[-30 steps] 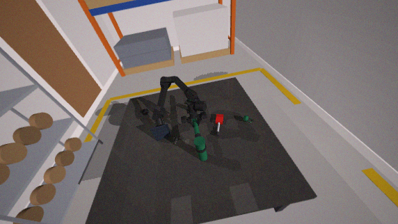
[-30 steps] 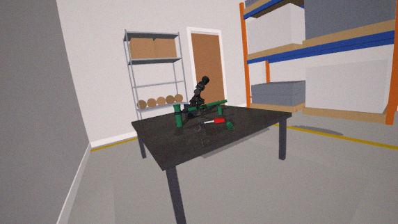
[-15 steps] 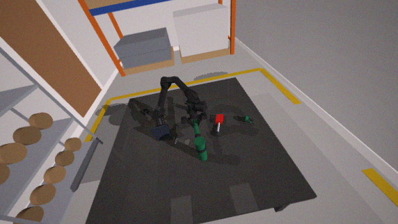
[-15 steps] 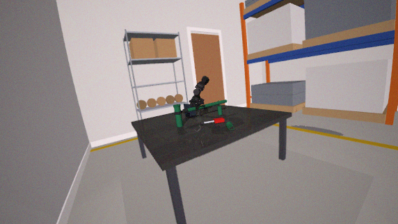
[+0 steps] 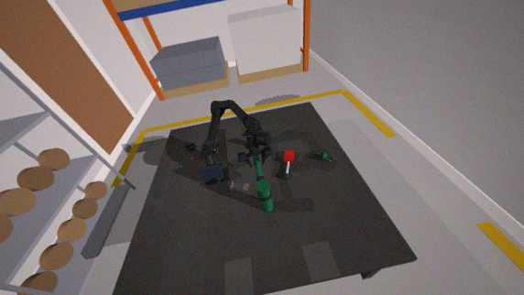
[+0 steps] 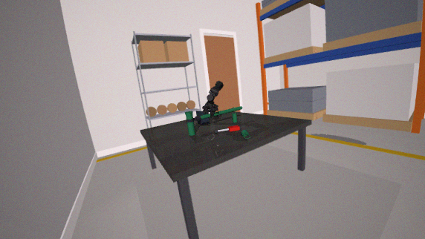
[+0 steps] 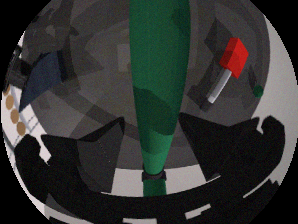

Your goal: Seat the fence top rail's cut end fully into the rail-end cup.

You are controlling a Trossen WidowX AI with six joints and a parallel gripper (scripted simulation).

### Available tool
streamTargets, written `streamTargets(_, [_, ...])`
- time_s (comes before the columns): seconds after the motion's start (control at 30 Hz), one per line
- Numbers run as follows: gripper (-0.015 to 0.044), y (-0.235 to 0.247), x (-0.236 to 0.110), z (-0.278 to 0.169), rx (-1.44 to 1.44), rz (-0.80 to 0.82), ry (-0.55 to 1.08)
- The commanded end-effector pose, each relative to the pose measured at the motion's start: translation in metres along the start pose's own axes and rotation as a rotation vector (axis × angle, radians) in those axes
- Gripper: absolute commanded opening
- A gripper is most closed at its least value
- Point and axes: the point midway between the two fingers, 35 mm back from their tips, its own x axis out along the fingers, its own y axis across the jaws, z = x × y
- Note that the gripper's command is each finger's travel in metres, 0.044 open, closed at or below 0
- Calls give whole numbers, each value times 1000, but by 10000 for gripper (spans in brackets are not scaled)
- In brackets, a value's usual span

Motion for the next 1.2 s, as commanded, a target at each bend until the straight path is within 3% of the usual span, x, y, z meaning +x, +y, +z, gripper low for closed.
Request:
streamTargets(0.0, [420, -2, -17, 9, -3, -6, 5])
streamTargets(0.17, [440, -1, -41, 25, -3, -6, 4])
streamTargets(0.3, [440, -1, -40, 22, -9, -9, 8])
streamTargets(0.53, [440, 3, -86, 25, -8, -7, 8])
streamTargets(1.17, [440, 3, -86, 25, -8, -7, 8])
